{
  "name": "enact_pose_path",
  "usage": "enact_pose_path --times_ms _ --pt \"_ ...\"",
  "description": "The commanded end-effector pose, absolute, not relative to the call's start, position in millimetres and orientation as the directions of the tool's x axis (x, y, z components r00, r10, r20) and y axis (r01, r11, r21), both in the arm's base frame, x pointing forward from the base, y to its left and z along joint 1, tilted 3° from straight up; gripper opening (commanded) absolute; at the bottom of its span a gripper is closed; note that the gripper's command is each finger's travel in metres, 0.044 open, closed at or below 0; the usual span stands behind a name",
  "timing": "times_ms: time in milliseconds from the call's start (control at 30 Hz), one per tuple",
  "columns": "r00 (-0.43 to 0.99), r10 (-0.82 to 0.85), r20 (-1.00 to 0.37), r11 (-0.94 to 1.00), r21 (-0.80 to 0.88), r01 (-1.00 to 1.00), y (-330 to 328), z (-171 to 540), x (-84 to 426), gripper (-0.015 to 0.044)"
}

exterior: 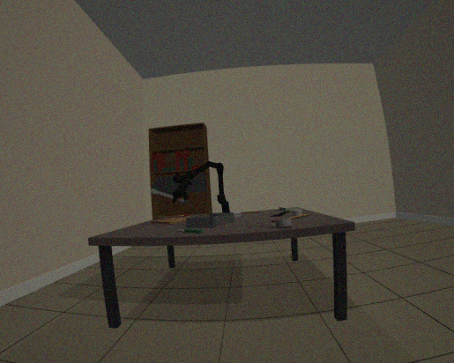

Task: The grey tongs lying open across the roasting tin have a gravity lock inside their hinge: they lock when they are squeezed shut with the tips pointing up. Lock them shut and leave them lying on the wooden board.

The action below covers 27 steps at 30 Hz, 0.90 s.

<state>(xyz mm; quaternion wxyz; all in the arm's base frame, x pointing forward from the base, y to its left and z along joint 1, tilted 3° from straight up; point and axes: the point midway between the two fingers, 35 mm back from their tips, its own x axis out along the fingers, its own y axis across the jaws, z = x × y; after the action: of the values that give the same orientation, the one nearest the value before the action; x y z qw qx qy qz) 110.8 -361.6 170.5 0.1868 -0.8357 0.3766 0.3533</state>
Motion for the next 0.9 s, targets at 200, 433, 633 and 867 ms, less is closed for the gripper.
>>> enact_pose_path --times_ms 200,433,633,867 --pt "0.551 -0.589 -0.592 -0.663 -0.036 -0.748 -356 178 106 -0.015" --pt "0.594 -0.63 -0.501 -0.678 -0.019 -0.735 -347 180 102 -0.015" --pt "0.626 -0.655 -0.423 -0.692 0.004 -0.722 -338 181 99 -0.015" --pt "0.659 -0.674 -0.333 -0.708 0.035 -0.706 -324 182 96 -0.015"
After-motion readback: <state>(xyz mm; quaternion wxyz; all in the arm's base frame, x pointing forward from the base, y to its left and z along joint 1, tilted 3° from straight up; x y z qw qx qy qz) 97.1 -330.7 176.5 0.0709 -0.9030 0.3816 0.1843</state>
